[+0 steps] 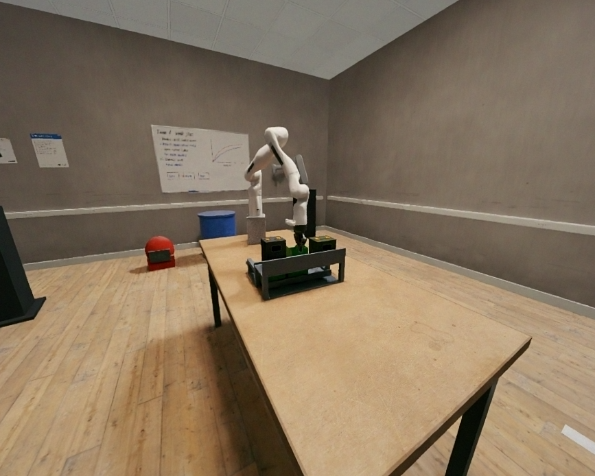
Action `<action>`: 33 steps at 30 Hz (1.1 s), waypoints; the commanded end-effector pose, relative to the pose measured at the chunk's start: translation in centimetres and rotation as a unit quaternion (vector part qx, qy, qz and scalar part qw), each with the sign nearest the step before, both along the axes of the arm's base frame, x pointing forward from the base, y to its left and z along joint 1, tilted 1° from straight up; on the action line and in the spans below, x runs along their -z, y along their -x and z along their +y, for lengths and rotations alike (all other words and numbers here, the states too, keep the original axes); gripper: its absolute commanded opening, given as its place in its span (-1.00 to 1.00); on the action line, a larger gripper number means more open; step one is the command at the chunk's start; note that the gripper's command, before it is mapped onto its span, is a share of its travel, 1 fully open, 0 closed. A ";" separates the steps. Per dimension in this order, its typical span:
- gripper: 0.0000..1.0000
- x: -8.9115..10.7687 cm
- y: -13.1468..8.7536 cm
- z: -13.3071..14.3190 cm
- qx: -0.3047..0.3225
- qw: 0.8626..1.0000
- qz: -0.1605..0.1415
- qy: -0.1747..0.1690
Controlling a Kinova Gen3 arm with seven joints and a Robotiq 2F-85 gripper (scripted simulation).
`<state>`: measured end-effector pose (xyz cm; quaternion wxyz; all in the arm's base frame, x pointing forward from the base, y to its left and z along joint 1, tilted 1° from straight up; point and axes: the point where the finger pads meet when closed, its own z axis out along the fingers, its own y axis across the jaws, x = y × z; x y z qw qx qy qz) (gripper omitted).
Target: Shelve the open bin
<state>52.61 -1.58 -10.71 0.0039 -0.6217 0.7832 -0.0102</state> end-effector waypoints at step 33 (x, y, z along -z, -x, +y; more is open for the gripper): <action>-0.80 -2.0 -0.1 0.0 0.000 1.000 -0.002 0.000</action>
